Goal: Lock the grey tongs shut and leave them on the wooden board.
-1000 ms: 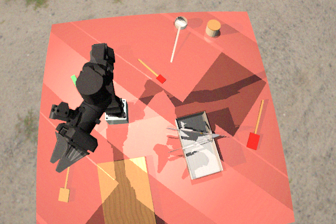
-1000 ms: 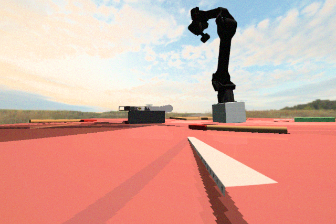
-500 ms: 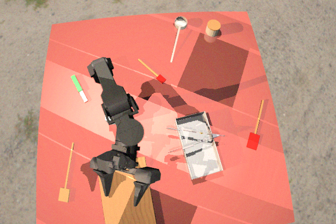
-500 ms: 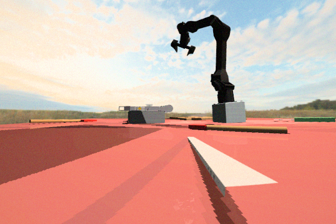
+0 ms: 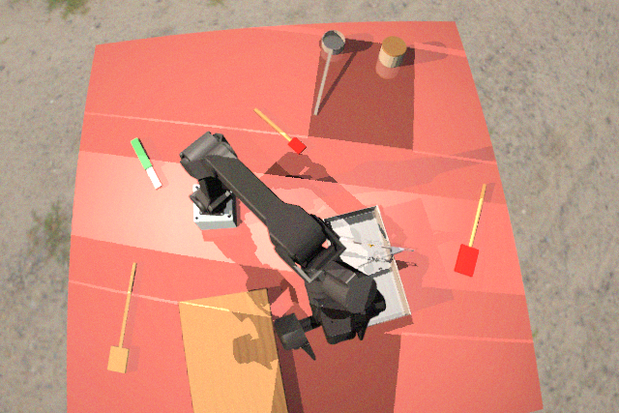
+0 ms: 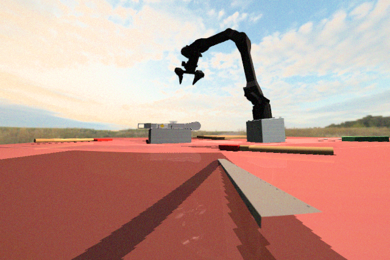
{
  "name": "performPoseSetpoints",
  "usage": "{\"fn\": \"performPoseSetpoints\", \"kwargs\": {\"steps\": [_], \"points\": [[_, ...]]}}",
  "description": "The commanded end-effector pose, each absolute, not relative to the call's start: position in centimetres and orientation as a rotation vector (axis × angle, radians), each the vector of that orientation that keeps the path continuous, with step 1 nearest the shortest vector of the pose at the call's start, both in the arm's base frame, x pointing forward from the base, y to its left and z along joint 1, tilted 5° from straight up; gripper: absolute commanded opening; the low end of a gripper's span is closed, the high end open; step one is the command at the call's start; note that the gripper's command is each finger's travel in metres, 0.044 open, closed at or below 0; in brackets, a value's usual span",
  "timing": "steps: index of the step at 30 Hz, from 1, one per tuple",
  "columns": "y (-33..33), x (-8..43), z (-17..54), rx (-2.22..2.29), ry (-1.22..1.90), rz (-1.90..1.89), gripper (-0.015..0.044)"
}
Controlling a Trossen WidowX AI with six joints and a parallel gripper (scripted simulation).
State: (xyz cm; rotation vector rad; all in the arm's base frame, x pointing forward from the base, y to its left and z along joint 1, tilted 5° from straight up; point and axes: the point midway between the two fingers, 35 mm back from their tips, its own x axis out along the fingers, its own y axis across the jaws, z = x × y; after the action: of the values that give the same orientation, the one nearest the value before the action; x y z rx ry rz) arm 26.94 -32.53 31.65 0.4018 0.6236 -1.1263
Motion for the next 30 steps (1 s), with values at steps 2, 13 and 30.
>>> {"fn": "performPoseSetpoints", "kwargs": {"steps": [2, 13, 30], "points": [[-29.0, 31.9, 26.2, 0.286, 0.886, -0.868, 0.044], [-16.4, 38.9, 14.0, -0.004, 1.366, -0.135, 0.044], [-11.9, 38.8, 11.2, -0.077, 1.457, 0.079, 0.044]]}}
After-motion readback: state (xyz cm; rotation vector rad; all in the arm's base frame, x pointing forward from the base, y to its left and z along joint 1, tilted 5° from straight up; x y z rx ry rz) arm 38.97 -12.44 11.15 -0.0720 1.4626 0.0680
